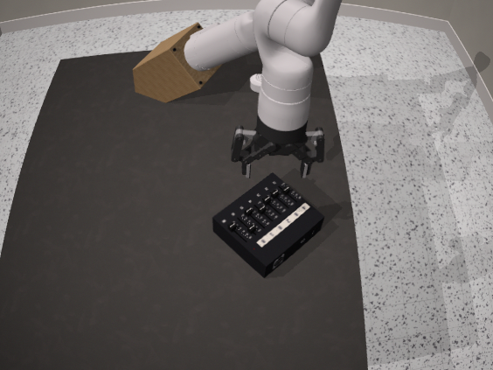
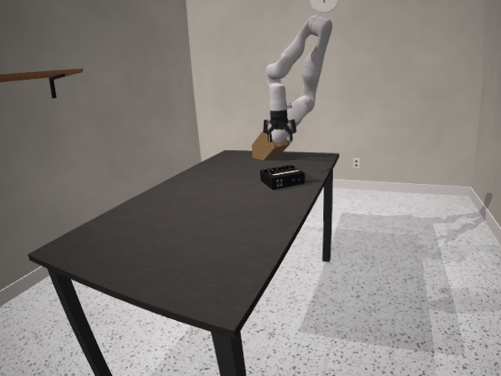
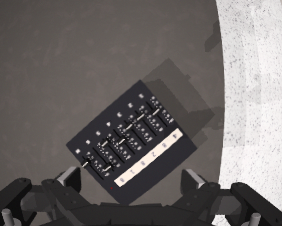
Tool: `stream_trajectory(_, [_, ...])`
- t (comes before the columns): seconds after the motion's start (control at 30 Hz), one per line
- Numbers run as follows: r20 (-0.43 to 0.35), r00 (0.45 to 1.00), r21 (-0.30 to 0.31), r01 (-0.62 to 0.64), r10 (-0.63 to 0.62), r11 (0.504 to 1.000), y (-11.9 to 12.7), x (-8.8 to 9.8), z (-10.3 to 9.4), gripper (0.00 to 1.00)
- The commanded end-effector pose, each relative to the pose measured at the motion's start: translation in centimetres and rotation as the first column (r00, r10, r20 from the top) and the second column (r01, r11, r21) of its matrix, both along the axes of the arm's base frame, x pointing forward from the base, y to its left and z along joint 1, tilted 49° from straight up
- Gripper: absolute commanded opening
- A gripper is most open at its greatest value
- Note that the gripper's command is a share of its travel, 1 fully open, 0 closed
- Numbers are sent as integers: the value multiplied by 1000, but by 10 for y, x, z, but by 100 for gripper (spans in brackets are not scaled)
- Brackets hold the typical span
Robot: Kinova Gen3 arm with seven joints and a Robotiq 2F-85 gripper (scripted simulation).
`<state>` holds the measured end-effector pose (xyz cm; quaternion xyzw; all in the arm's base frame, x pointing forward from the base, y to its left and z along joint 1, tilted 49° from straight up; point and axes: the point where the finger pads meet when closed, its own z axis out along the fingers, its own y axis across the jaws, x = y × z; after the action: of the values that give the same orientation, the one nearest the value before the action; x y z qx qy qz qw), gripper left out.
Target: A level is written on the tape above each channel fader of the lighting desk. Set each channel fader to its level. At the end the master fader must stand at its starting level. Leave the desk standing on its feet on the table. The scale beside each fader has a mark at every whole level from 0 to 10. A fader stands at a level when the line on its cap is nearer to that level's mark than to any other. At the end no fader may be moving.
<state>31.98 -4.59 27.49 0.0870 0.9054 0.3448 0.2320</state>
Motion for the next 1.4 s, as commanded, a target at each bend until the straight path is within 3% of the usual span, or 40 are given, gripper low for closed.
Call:
stream_trajectory(0.0, [1,1000,0,2,-2,1000,-1,0,0,100])
stream_trajectory(0.8, [-21,1000,14,20,-19,1000,0,0,-2,100])
stream_trajectory(1.37, [-195,970,106,169,-146,980,4,-2,-17,100])
